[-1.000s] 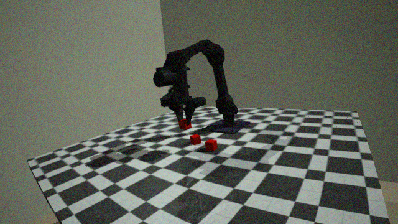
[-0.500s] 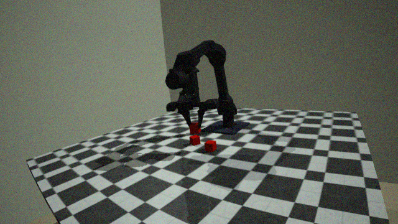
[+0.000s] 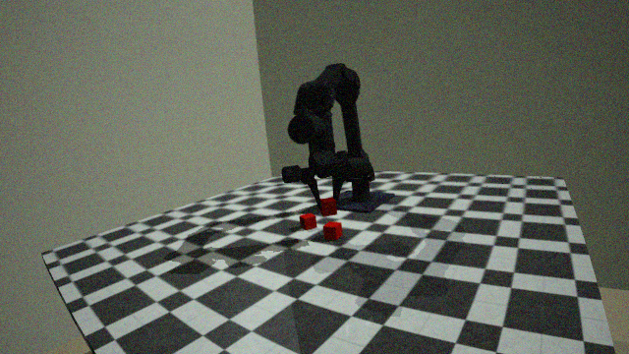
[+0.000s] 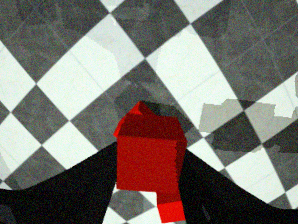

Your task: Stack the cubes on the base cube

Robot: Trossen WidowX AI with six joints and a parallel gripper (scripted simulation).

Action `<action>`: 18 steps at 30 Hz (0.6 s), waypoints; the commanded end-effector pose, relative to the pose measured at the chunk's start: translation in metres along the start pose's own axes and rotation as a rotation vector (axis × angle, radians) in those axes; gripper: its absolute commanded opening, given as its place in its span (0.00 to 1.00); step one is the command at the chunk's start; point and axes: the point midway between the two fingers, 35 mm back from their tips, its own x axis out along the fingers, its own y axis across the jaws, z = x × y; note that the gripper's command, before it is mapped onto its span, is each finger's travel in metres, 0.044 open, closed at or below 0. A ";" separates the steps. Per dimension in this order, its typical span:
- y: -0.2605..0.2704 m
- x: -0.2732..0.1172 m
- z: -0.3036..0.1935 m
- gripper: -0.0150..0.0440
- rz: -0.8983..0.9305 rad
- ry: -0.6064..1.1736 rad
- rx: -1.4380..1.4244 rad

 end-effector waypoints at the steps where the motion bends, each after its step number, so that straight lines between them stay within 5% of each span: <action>1: 0.009 0.003 0.004 0.43 0.002 0.001 -0.085; 18: 0.011 0.014 0.006 0.43 0.002 0.001 -0.106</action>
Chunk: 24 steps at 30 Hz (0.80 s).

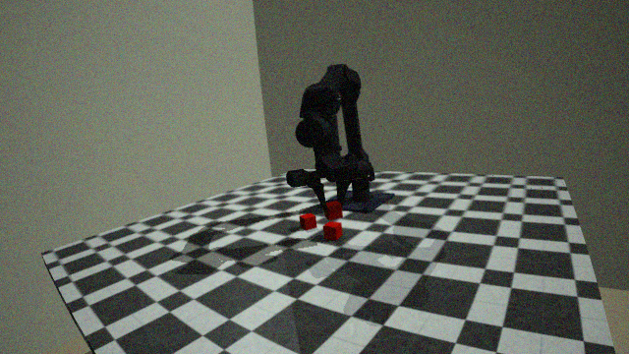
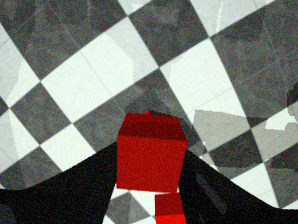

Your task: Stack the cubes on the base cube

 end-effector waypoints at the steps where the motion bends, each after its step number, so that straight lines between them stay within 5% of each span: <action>1: 0.001 0.008 0.000 0.43 0.004 0.004 -0.007; 24: 0.001 0.023 -0.001 0.43 0.004 0.004 -0.005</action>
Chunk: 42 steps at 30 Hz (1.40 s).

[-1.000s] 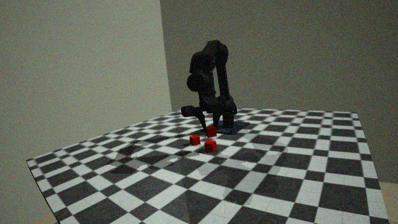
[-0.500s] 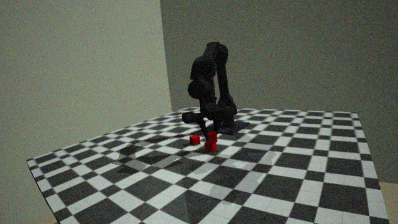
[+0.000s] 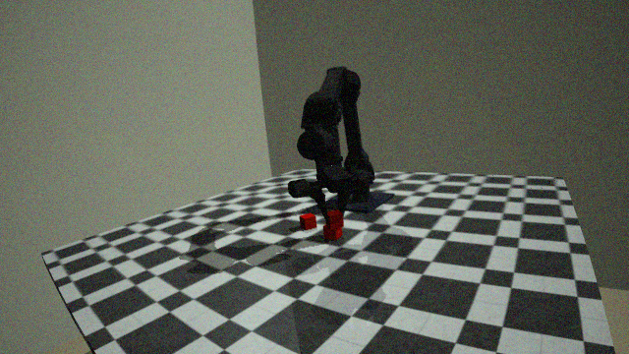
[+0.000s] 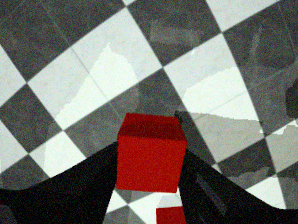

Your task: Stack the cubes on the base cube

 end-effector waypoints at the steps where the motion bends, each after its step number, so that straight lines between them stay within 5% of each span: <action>1: 0.000 0.001 0.000 0.43 0.000 -0.001 -0.001; 9: 0.000 0.001 0.000 0.43 0.000 -0.001 -0.001; 13: 0.000 0.001 0.000 0.60 0.000 -0.001 -0.001; 42: 0.000 -0.028 -0.002 0.65 0.004 0.005 -0.002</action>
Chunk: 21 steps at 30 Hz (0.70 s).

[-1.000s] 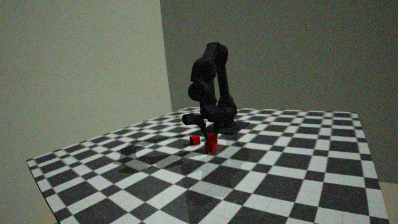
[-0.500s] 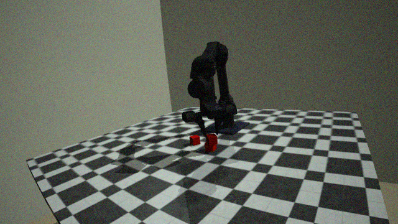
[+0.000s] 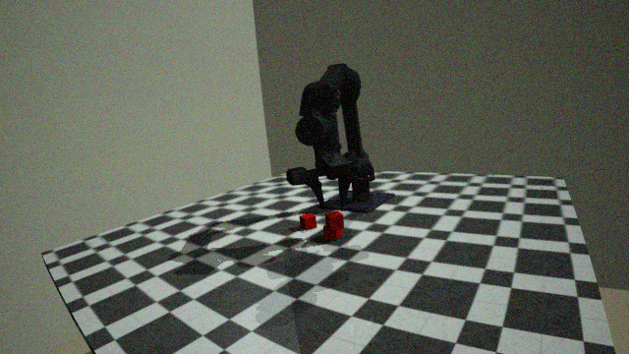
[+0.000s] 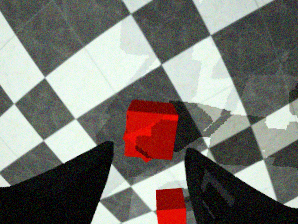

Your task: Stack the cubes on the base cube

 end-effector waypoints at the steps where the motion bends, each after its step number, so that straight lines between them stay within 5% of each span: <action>1: -0.003 -0.002 -0.005 0.69 0.000 0.001 -0.010; 14: -0.036 -0.044 -0.114 0.70 -0.006 0.004 -0.185; 21: -0.038 -0.026 -0.119 0.70 -0.006 0.004 -0.194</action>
